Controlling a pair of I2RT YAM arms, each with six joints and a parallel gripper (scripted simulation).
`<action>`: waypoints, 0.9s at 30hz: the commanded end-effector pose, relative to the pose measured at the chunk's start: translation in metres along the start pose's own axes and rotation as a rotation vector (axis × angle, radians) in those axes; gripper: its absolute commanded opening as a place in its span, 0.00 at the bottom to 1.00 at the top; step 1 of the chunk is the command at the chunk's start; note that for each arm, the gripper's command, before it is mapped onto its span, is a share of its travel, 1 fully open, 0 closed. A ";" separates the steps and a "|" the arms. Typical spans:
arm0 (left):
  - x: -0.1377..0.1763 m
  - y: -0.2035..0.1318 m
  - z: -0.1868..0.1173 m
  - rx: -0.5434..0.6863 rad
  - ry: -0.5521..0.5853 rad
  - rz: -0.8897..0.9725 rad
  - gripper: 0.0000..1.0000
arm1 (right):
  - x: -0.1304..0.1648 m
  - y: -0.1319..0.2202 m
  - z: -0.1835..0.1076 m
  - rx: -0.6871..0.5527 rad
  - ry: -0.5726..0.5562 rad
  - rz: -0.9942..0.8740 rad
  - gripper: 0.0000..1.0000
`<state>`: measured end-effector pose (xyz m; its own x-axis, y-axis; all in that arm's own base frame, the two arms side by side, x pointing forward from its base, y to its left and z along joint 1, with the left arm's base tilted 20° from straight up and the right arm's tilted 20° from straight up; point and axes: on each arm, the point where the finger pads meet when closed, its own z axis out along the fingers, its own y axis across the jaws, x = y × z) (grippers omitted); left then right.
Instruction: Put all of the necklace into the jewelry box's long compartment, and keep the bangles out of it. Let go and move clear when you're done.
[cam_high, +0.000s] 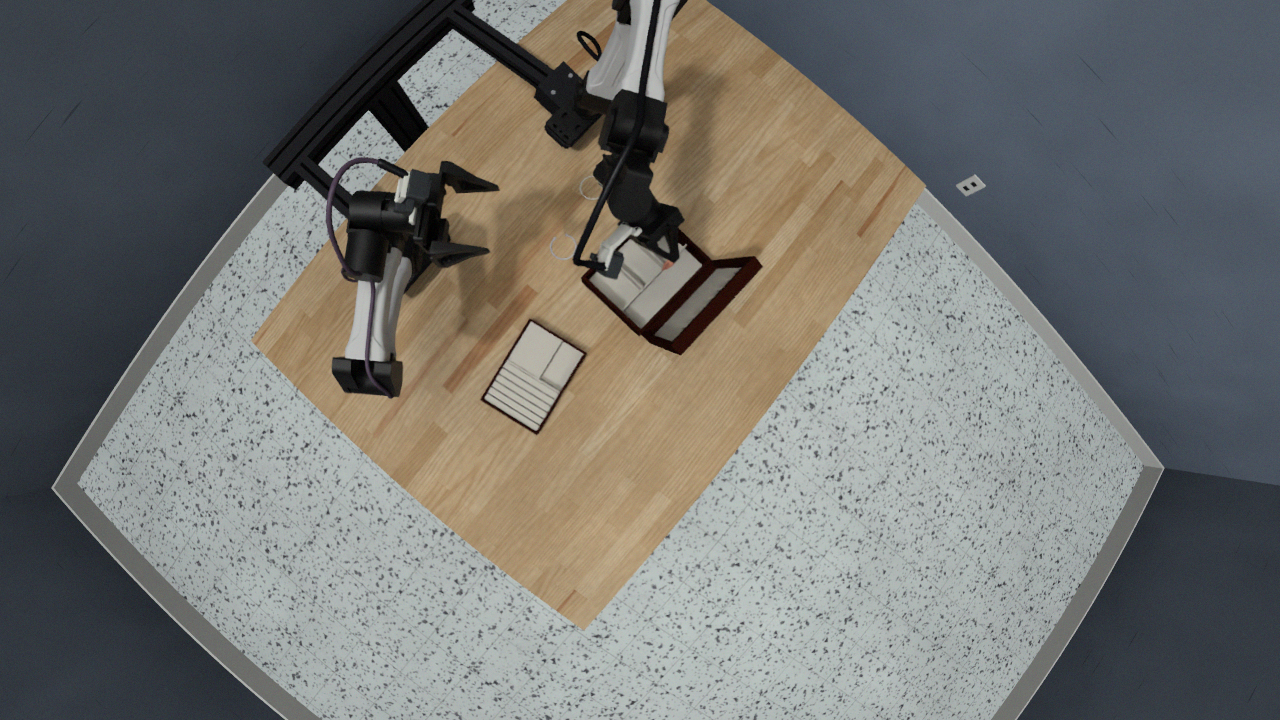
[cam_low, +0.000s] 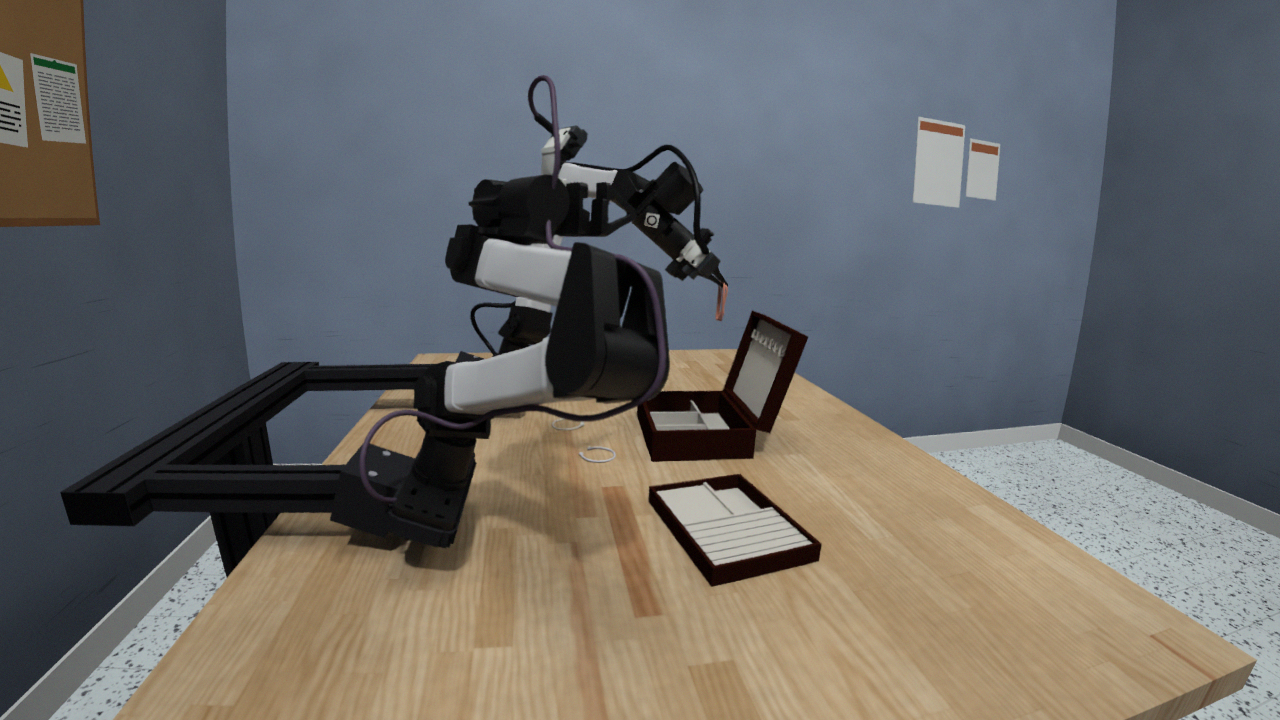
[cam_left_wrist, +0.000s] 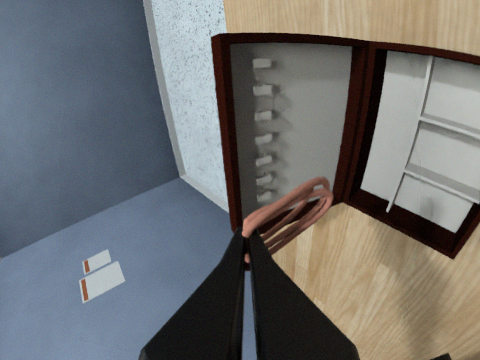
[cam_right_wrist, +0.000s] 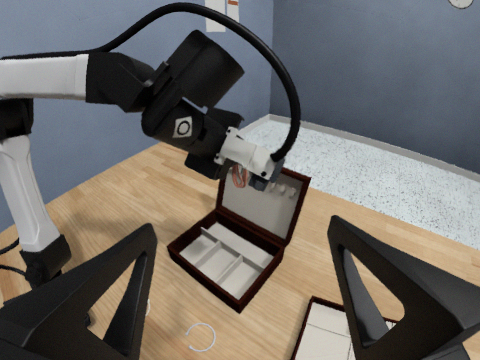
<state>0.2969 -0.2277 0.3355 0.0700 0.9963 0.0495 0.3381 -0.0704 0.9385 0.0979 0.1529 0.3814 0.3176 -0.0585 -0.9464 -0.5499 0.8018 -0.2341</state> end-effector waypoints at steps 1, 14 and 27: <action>-0.004 0.017 -0.008 -0.038 -0.017 -0.030 0.00 | 0.000 0.005 -0.001 -0.001 0.002 -0.020 1.00; -0.007 0.025 -0.010 -0.043 -0.024 -0.033 0.00 | 0.000 0.006 -0.001 -0.002 0.002 -0.023 1.00; -0.008 0.008 0.013 -0.068 -0.050 -0.061 0.00 | -0.002 -0.002 0.000 0.000 0.000 0.022 1.00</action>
<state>0.3079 -0.2376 0.3312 0.0815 0.9964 0.0233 0.3178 -0.0481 0.9469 0.0987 0.1510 0.3819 0.3127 -0.0503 -0.9485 -0.5518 0.8032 -0.2245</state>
